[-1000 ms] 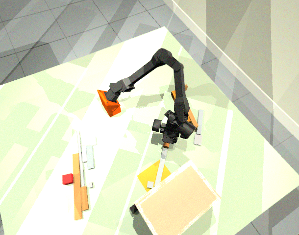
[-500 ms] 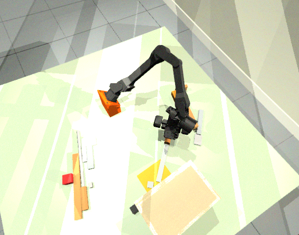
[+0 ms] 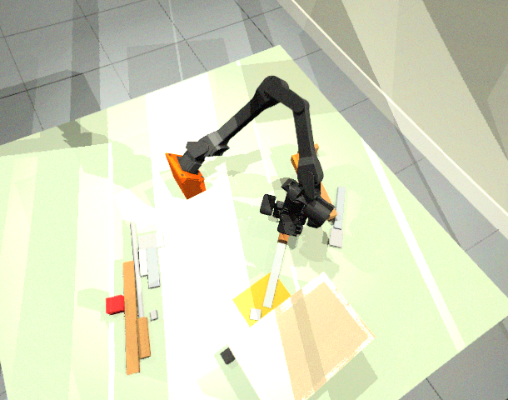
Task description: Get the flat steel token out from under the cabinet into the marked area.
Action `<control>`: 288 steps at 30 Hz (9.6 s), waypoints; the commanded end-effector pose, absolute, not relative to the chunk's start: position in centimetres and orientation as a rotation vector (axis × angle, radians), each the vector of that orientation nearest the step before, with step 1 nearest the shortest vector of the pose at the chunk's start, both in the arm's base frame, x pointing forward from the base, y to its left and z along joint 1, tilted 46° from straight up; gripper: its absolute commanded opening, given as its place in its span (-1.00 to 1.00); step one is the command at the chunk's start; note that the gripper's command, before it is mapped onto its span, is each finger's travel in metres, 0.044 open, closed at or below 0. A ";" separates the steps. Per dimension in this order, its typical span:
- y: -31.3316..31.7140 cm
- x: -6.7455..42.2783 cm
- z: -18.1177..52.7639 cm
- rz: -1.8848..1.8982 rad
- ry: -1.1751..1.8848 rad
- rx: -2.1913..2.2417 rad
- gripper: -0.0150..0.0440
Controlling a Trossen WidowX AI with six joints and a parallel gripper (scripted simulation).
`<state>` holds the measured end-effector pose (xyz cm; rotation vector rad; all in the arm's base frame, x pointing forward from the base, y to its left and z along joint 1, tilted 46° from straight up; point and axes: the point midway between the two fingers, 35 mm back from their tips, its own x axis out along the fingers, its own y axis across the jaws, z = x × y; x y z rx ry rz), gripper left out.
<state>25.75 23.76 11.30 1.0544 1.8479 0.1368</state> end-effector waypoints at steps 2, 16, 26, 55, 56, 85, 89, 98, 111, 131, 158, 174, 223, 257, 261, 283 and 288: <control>22.9 26.1 12.1 0.137 1.828 1.061 -0.49; 21.6 25.9 11.2 0.136 1.828 1.059 -0.49; 20.4 25.9 10.0 0.136 1.828 1.057 -0.49; 17.0 25.7 6.5 0.134 1.828 1.054 -0.49; 16.9 25.7 6.4 0.134 1.828 1.054 -0.49; 13.6 25.7 3.0 0.132 1.828 1.052 -0.49; 13.2 25.7 2.6 0.131 1.828 1.052 -0.49; 12.2 25.7 1.5 0.131 1.827 1.052 -0.49; 10.8 25.7 0.1 0.130 1.827 1.051 -0.49; 8.8 25.7 -1.8 0.129 1.826 1.050 -0.49; 6.3 25.6 -4.3 0.127 1.826 1.048 -0.49; 4.8 25.4 -5.8 0.126 1.825 1.047 -0.49; 0.3 25.1 -10.1 0.123 1.823 1.044 -0.49; -2.6 25.1 -12.9 0.121 1.822 1.042 -0.49; -2.9 25.1 -13.2 0.121 1.821 1.042 -0.49; -4.7 25.1 -14.9 0.120 1.820 1.040 -0.49; -5.1 25.2 -15.3 0.119 1.820 1.040 -0.49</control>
